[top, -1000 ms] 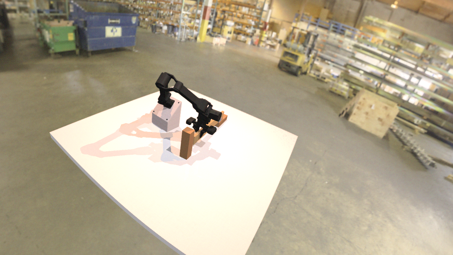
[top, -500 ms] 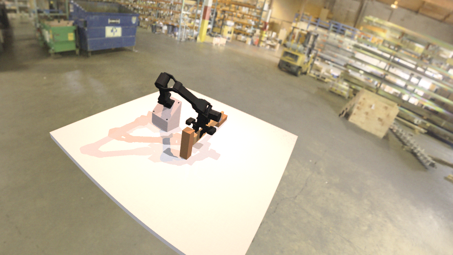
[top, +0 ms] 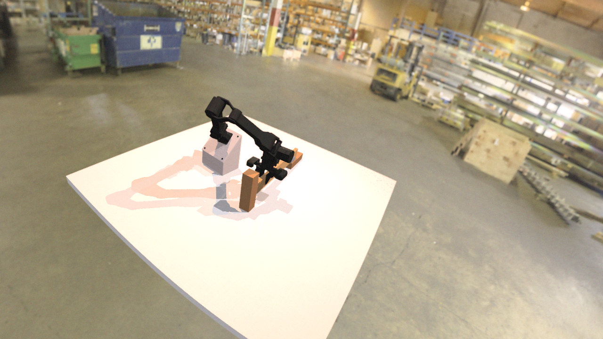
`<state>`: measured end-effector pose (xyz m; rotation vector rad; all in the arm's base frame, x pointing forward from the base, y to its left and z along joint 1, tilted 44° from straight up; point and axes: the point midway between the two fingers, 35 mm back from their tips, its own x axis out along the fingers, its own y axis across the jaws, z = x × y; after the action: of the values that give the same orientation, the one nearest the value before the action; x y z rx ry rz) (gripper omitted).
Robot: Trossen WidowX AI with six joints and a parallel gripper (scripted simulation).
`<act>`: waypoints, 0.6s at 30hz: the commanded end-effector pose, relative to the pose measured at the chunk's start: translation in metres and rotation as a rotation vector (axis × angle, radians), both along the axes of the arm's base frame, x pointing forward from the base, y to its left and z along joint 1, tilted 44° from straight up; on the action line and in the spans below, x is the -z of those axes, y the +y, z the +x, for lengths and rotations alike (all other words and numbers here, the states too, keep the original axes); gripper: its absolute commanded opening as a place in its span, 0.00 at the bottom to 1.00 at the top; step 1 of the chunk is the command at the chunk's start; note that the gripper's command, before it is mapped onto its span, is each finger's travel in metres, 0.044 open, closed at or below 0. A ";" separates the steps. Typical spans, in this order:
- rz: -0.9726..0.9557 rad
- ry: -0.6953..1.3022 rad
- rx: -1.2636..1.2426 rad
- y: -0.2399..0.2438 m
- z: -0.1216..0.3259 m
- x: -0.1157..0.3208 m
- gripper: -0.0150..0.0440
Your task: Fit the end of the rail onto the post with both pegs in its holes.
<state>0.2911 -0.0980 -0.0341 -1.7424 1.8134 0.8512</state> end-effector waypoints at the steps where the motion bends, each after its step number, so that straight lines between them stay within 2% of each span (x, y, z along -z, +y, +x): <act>1: -0.001 -0.006 -0.004 -0.001 0.001 -0.003 0.25; 18: -0.001 -0.006 -0.004 -0.004 0.002 -0.008 0.25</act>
<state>0.2917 -0.1015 -0.0302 -1.7444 1.8133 0.8498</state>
